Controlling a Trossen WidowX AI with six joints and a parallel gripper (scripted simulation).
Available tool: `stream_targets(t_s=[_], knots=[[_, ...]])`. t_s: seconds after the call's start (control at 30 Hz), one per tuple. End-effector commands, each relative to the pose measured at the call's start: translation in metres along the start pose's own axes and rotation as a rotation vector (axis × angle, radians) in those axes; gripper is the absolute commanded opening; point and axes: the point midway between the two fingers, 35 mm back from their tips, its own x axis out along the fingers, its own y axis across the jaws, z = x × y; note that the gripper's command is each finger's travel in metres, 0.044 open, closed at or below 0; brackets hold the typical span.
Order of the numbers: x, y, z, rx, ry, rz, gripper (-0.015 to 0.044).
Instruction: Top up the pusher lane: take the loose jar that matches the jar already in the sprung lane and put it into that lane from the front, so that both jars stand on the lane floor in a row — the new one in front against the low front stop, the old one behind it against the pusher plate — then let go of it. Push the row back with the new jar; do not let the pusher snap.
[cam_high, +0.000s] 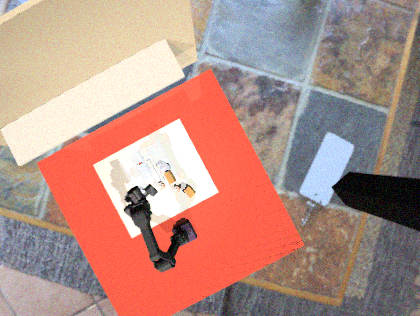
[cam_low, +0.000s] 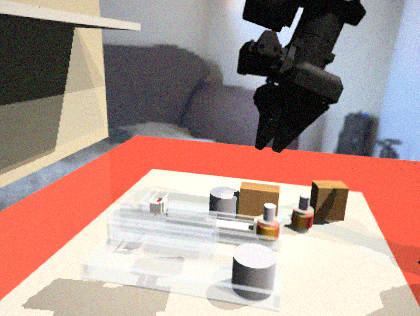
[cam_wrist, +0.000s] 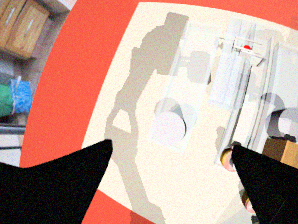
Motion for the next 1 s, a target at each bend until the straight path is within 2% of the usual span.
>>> stream_targets(t_s=[0.0, 0.2, 0.3, 0.53, 0.97], knots=[[0.008, -0.057, -0.030, -0.037, 0.103, -0.117, 0.0440], [0.009, -0.133, -0.093, -0.103, 0.310, -0.230, 0.0440], [0.007, -0.155, -0.120, -0.128, 0.396, -0.244, 0.0440], [0.011, -0.151, -0.121, -0.130, 0.402, -0.244, 0.0440], [0.042, -0.159, -0.134, -0.130, 0.402, -0.244, 0.0440]])
